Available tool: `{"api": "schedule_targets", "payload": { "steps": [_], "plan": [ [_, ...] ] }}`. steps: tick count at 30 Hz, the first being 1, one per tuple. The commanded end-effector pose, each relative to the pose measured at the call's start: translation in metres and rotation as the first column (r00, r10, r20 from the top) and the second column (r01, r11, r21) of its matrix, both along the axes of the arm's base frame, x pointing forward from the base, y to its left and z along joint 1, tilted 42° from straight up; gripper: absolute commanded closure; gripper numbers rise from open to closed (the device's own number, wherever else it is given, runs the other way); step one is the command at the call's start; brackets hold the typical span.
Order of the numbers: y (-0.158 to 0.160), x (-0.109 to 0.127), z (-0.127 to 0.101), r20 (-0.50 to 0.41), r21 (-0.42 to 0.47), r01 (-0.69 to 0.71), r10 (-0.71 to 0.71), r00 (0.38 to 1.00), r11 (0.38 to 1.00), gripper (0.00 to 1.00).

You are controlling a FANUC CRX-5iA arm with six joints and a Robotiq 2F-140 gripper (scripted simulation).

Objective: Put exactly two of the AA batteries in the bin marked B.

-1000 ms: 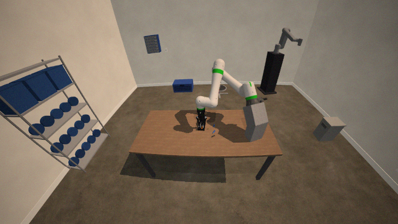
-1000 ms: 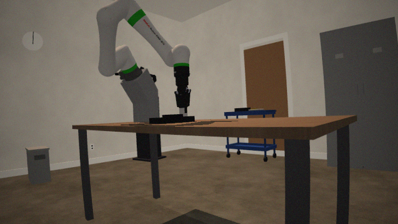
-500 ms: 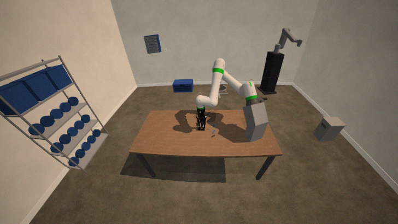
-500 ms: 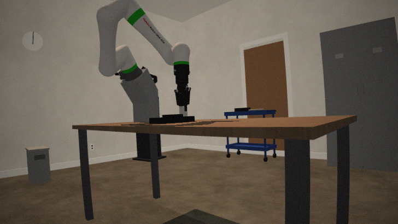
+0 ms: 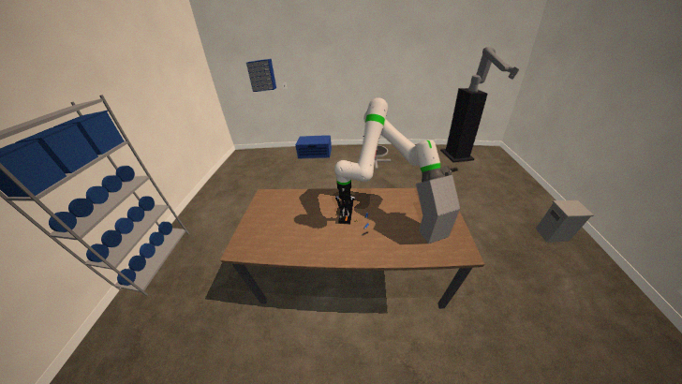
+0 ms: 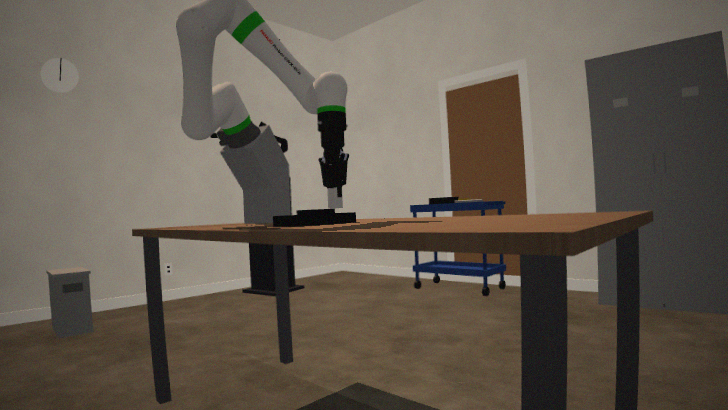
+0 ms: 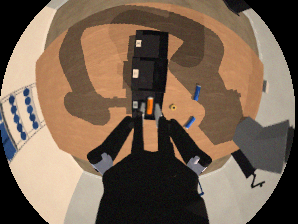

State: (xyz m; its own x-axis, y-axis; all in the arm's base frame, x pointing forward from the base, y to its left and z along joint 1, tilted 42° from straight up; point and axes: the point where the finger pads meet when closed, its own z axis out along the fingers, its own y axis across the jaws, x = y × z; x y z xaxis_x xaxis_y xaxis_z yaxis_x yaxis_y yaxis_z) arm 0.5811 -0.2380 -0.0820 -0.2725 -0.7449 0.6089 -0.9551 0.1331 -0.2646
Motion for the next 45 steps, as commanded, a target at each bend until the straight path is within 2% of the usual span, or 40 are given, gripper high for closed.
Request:
{"api": "schedule_targets", "payload": {
  "steps": [1, 9, 10, 12, 27, 29, 32, 45],
  "plan": [
    [0.011, -0.002, 0.012, 0.000, 0.000, 0.000, 0.000, 1.000, 1.000, 0.83],
    [0.014, -0.002, 0.016, 0.000, 0.000, 0.000, 0.000, 1.000, 1.000, 0.83],
    [0.013, -0.011, 0.016, 0.032, 0.006, 0.037, -0.037, 0.999, 0.999, 0.83],
    [0.013, -0.011, 0.016, 0.032, 0.006, 0.037, -0.037, 0.999, 0.999, 0.83],
    [0.003, -0.135, 0.013, 0.032, 0.006, 0.037, -0.037, 0.999, 0.999, 0.83],
    [0.003, -0.135, 0.013, 0.032, 0.006, 0.037, -0.037, 0.999, 0.999, 0.83],
    [0.000, -0.161, 0.013, 0.032, 0.006, 0.037, -0.037, 0.999, 0.999, 0.83],
    [0.000, -0.162, 0.013, 0.032, 0.006, 0.037, -0.037, 0.999, 0.999, 0.83]
  ]
}}
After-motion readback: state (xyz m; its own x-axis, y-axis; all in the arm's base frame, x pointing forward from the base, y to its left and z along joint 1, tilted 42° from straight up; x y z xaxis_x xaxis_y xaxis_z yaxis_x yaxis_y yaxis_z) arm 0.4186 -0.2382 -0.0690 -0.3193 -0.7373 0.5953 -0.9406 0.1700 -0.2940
